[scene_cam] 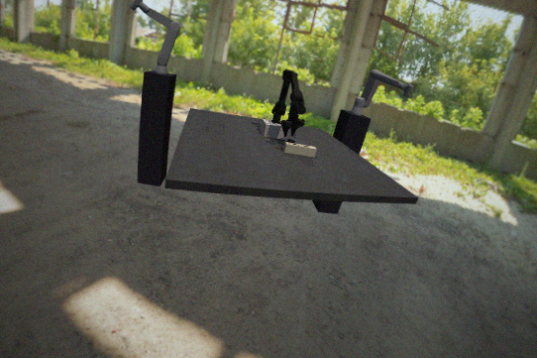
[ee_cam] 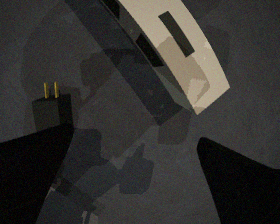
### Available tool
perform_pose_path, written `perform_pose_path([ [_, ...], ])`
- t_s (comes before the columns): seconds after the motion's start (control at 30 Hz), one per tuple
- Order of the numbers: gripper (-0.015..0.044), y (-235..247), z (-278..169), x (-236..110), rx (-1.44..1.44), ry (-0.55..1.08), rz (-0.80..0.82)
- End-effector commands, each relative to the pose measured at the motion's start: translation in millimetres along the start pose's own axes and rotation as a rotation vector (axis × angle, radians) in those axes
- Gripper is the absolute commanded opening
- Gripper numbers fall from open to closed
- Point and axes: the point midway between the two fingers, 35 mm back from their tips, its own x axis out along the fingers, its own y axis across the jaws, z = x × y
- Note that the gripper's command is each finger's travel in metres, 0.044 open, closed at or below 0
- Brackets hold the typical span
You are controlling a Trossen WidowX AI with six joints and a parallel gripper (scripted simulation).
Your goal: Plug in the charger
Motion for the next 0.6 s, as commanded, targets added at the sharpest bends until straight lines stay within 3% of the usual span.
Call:
perform_pose_path([
  [0.0,0.0440,18,-2,1,-0.017,0.032,0.023],
  [0.57,0.0440,80,-12,2,-0.109,0.146,0.088],
])
